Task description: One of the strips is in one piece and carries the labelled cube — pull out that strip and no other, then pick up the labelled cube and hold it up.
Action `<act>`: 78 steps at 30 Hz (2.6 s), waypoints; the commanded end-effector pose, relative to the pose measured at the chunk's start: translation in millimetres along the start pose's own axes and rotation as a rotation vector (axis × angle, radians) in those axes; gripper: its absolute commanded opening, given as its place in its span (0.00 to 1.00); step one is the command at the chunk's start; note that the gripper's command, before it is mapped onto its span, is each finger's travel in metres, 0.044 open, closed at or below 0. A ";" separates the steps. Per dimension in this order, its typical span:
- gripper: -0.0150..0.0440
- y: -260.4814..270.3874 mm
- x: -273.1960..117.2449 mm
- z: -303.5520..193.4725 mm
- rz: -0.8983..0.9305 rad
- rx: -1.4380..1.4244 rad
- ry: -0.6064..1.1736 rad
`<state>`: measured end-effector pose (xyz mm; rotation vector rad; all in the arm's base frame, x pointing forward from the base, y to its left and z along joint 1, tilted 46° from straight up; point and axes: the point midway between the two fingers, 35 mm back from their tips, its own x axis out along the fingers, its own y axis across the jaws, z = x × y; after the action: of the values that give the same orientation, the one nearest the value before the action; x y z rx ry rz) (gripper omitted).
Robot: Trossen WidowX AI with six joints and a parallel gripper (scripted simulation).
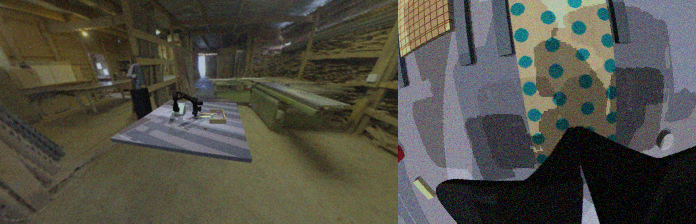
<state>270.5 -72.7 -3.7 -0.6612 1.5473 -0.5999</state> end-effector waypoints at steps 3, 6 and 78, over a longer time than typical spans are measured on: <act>0.25 1.1 3.9 -16.0 0.002 -0.005 0.020; 0.25 1.1 3.8 -20.4 0.002 -0.005 0.020; 0.25 1.1 2.6 -91.1 0.002 -0.008 0.023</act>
<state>187.3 -72.7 3.1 -0.6630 1.5470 -0.5998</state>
